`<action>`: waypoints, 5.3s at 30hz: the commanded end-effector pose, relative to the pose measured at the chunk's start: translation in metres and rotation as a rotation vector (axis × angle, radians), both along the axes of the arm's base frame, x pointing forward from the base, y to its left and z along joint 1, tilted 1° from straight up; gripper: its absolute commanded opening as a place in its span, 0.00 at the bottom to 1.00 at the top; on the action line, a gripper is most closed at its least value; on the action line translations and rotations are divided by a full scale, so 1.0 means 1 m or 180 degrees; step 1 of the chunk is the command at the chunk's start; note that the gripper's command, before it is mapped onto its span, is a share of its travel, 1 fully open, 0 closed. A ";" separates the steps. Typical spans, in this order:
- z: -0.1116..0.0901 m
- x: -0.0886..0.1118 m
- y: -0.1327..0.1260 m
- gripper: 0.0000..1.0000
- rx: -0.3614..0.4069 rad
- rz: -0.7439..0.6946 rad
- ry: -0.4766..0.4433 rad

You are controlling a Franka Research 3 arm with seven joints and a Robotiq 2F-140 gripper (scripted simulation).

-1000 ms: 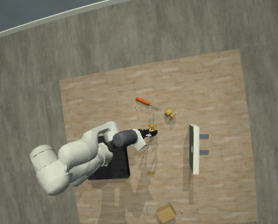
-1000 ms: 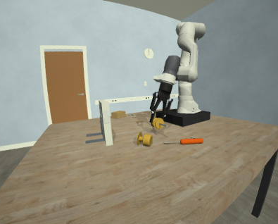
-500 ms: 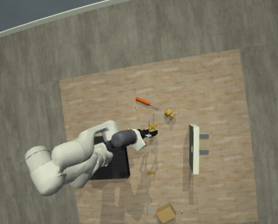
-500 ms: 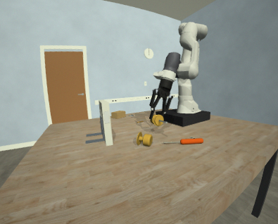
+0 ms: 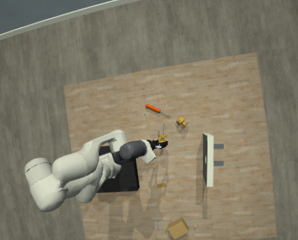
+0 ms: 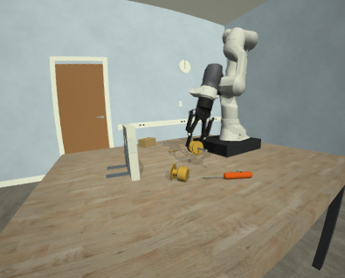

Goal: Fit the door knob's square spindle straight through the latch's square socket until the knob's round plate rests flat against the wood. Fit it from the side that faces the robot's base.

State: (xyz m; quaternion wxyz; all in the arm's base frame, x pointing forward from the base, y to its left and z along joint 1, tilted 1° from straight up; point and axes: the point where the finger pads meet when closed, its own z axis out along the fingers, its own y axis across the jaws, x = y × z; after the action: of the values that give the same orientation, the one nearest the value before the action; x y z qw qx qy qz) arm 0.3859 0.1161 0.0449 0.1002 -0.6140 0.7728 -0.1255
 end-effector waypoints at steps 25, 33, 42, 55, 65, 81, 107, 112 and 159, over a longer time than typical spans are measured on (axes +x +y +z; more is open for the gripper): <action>0.009 0.013 -0.001 0.42 0.0081 -0.0525 0.0056; 0.012 0.021 -0.009 0.42 0.0089 -0.0585 0.0067; 0.016 0.030 -0.018 0.42 0.0165 -0.1126 0.0163; 0.019 0.037 -0.027 0.42 0.0223 -0.1531 0.0235; 0.024 0.050 -0.040 0.42 0.0258 -0.1785 0.0280; 0.030 0.065 -0.055 0.42 0.0342 -0.2389 0.0387; 0.041 0.091 -0.083 0.42 0.0501 -0.3531 0.0591; 0.042 0.093 -0.086 0.42 0.0504 -0.3553 0.0594; 0.054 0.122 -0.116 0.42 0.0669 -0.4733 0.0806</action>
State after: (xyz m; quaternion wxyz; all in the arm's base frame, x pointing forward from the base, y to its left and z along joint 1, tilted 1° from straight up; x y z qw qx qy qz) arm 0.5064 -0.0002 0.0976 -0.0438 0.0647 0.9968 -0.0149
